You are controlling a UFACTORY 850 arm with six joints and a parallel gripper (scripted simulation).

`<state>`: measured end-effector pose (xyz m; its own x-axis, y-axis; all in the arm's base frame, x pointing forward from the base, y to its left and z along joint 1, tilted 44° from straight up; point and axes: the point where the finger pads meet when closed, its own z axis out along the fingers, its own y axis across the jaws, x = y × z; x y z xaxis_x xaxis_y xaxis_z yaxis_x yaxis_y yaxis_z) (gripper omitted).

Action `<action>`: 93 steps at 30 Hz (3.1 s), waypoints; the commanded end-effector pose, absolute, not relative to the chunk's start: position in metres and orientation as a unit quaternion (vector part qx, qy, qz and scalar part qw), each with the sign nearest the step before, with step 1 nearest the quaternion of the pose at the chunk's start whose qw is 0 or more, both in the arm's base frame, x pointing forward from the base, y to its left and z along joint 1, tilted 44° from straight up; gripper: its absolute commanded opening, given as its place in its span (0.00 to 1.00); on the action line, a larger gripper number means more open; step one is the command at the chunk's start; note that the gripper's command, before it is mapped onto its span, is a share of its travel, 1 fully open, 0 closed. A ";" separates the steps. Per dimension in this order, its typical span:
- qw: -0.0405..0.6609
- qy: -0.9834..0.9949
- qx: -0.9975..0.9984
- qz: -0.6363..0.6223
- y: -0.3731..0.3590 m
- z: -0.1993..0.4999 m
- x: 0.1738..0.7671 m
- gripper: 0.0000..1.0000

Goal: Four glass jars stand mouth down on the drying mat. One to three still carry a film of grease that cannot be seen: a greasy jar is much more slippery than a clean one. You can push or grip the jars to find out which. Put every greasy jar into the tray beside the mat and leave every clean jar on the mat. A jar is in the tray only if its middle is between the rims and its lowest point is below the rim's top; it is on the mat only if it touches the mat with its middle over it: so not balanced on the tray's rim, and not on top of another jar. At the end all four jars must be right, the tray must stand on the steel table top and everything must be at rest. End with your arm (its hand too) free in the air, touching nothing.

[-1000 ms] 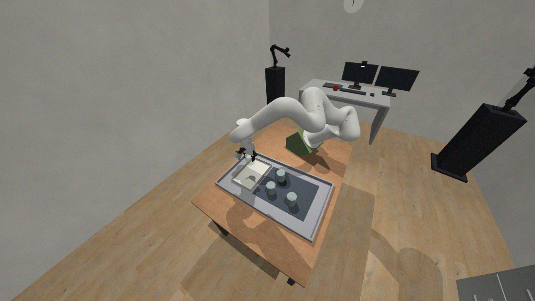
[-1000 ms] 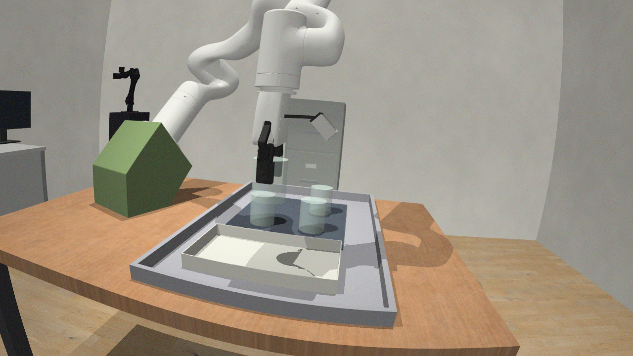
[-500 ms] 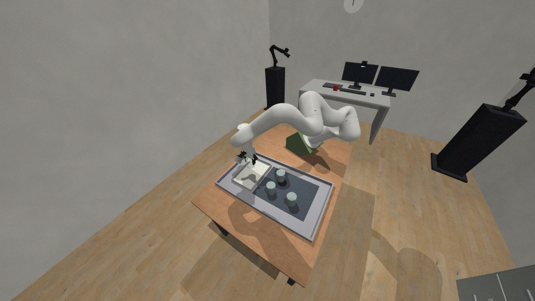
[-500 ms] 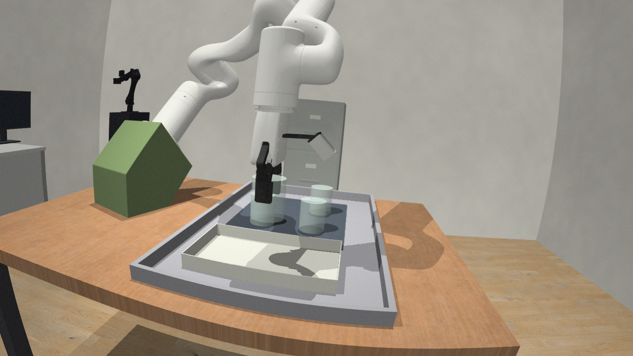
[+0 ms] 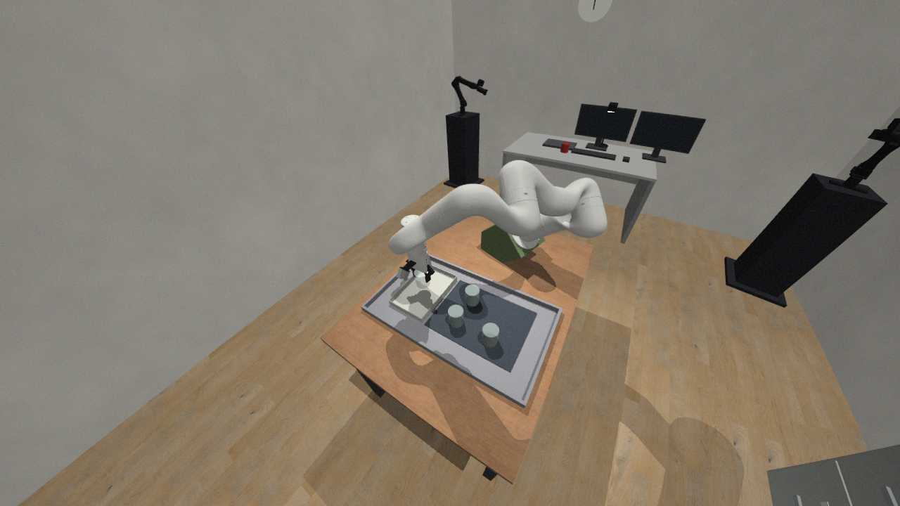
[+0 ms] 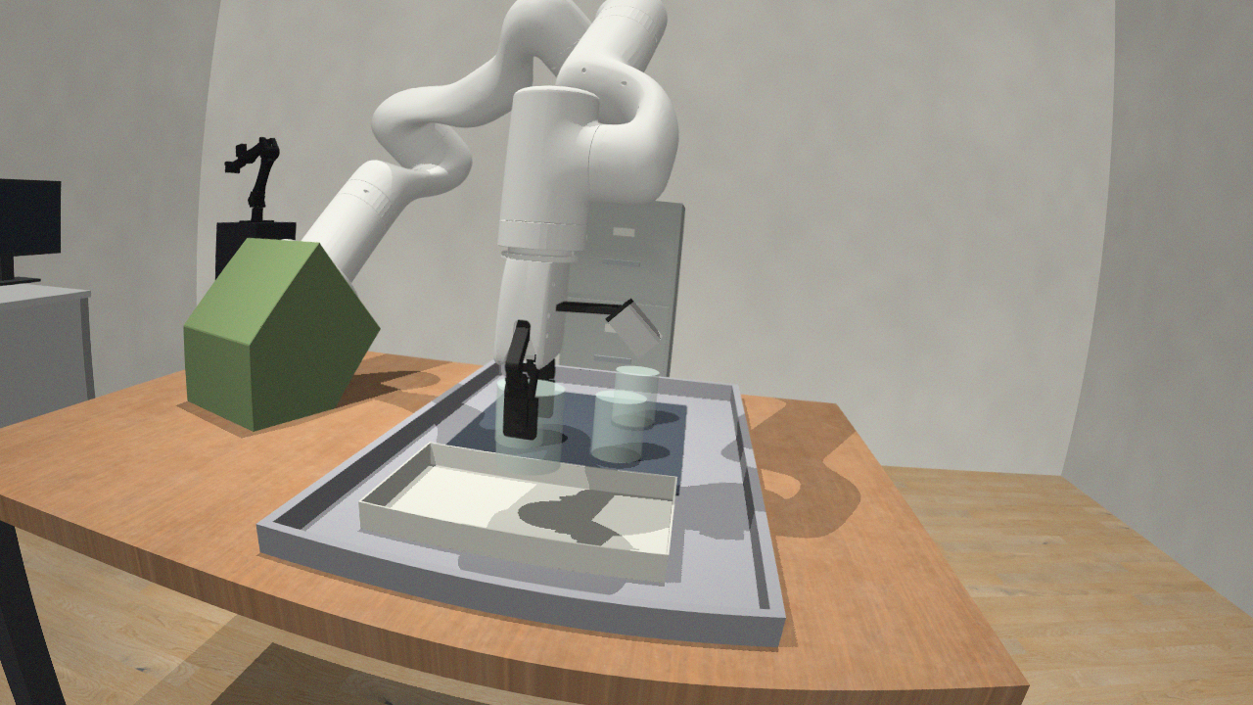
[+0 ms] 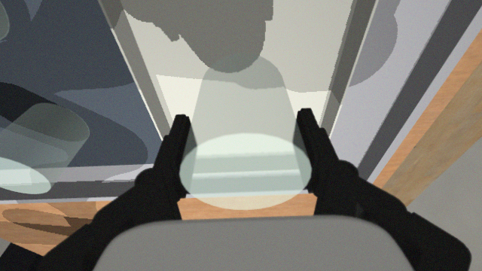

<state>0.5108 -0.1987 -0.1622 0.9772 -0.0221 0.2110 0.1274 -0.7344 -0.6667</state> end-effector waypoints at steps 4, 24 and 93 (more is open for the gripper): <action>0.363 -0.028 -0.926 -0.104 -0.190 -0.172 0.514 0.00; 0.363 -0.028 -0.926 -0.104 -0.175 -0.188 0.518 0.00; 0.363 -0.028 -0.926 -0.104 -0.223 -0.138 0.506 1.00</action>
<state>0.5076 -0.2123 -0.1483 0.9772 -0.0224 0.2113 0.1273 -0.7344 -0.6667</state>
